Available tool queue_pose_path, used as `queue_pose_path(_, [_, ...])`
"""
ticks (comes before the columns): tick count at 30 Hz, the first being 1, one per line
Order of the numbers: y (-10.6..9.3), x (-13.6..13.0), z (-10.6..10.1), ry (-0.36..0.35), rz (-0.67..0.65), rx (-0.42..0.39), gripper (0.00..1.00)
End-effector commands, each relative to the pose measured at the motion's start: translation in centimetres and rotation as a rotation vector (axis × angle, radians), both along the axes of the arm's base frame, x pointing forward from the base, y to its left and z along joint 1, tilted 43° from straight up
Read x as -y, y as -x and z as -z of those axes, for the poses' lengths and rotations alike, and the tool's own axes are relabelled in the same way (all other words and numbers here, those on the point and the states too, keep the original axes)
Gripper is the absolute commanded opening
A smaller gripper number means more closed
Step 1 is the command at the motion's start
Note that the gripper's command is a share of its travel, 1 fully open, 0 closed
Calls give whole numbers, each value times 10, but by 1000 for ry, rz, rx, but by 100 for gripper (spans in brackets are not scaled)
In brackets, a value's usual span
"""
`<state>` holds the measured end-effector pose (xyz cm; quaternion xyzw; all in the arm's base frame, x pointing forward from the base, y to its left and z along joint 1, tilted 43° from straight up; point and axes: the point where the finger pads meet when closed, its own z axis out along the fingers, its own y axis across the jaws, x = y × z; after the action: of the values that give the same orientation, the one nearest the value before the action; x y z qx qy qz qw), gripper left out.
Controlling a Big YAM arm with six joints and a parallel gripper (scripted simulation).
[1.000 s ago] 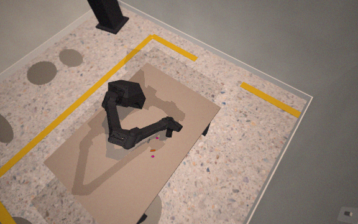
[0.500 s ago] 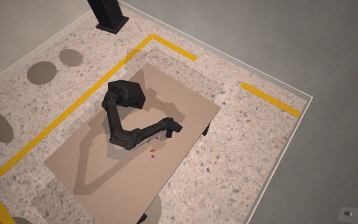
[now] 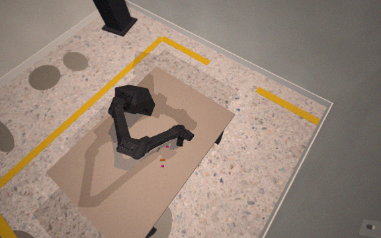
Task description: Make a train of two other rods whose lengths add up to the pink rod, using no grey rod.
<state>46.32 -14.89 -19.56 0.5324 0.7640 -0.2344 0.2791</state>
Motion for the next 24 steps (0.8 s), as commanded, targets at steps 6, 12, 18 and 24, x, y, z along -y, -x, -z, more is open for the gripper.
queue_pose_path(6, [-3,8,-2,2,3,11,24])
queue_pose_path(12, [-3,8,-2,2,3,11,24])
queue_pose_path(18, [-3,8,-2,2,3,11,24])
queue_pose_path(24, [-3,8,-2,2,3,11,4])
